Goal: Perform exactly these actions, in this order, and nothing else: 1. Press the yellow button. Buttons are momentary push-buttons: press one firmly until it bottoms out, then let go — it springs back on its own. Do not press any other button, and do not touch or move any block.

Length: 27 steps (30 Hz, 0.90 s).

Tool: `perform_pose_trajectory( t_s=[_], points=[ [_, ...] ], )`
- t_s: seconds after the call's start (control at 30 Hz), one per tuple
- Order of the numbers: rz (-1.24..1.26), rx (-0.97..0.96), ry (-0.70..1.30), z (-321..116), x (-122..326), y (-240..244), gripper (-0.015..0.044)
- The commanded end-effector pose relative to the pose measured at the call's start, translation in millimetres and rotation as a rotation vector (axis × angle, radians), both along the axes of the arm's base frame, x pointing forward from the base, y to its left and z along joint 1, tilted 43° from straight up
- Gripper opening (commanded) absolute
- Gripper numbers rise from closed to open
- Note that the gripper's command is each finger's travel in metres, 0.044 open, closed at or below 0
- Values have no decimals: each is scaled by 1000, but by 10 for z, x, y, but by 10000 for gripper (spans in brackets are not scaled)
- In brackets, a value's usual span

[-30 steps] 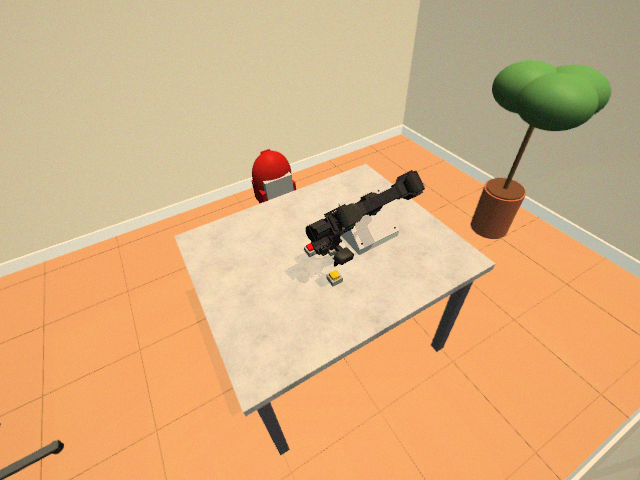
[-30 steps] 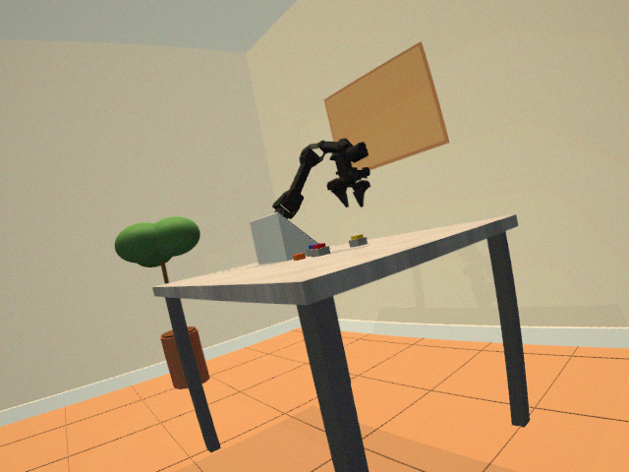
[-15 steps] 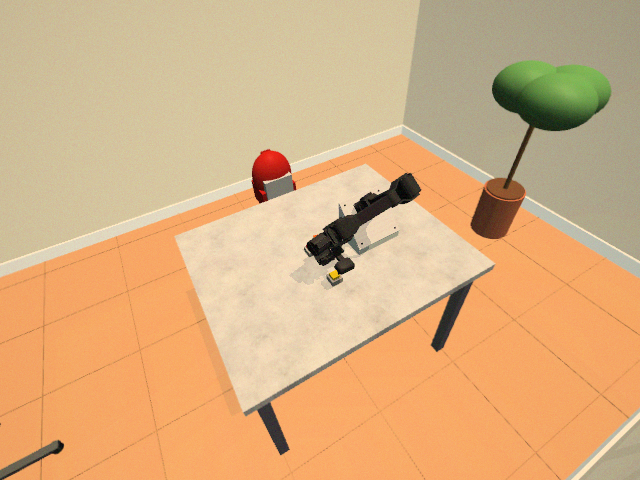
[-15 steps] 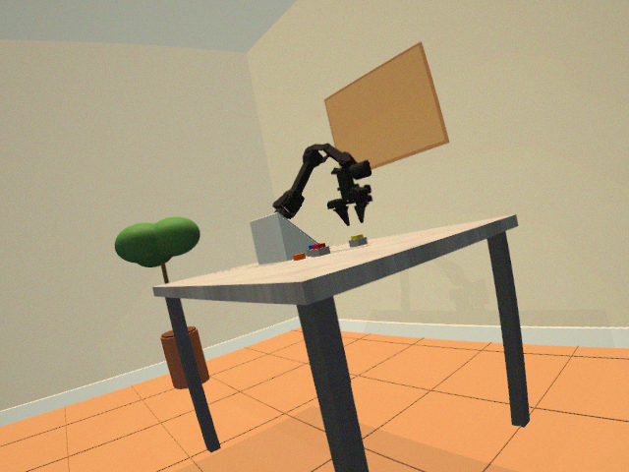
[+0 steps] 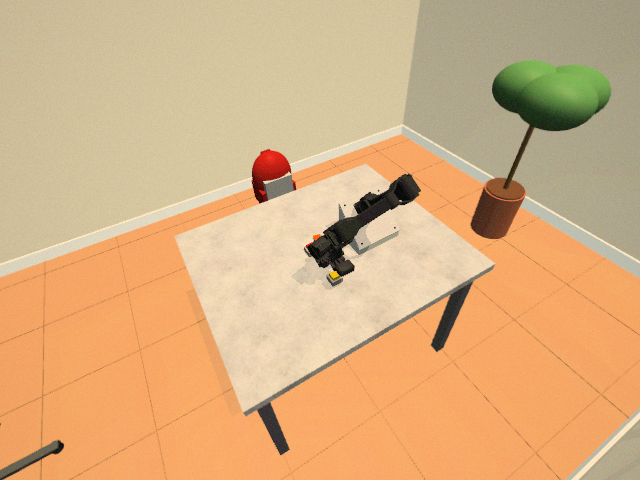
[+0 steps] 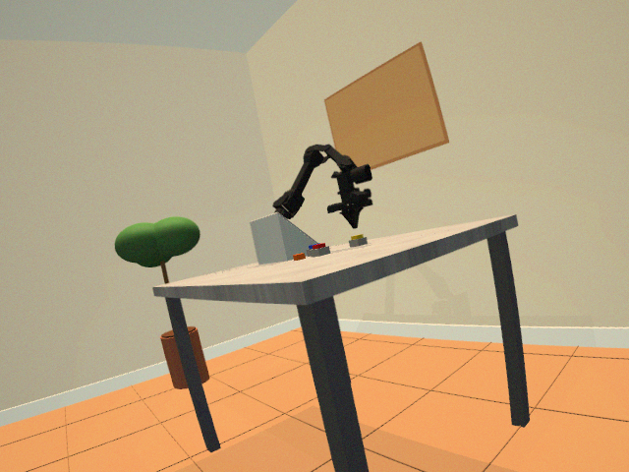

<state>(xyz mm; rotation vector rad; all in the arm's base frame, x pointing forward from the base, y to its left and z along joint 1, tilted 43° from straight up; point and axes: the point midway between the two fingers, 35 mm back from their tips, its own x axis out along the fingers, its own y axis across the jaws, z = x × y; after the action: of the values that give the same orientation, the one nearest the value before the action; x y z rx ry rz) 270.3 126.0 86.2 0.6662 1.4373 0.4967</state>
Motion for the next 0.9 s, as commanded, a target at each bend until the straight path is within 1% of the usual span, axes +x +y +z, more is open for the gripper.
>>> perform_pose_trajectory(
  t_s=[0.0, 0.63, 0.87],
  points=[
    [-4, -4, 3, -17, 4, 4, 20],
    [-4, -2, 3, -242, 29, 211, 20],
    [-4, -2, 3, -249, 29, 219, 20]
  ],
)
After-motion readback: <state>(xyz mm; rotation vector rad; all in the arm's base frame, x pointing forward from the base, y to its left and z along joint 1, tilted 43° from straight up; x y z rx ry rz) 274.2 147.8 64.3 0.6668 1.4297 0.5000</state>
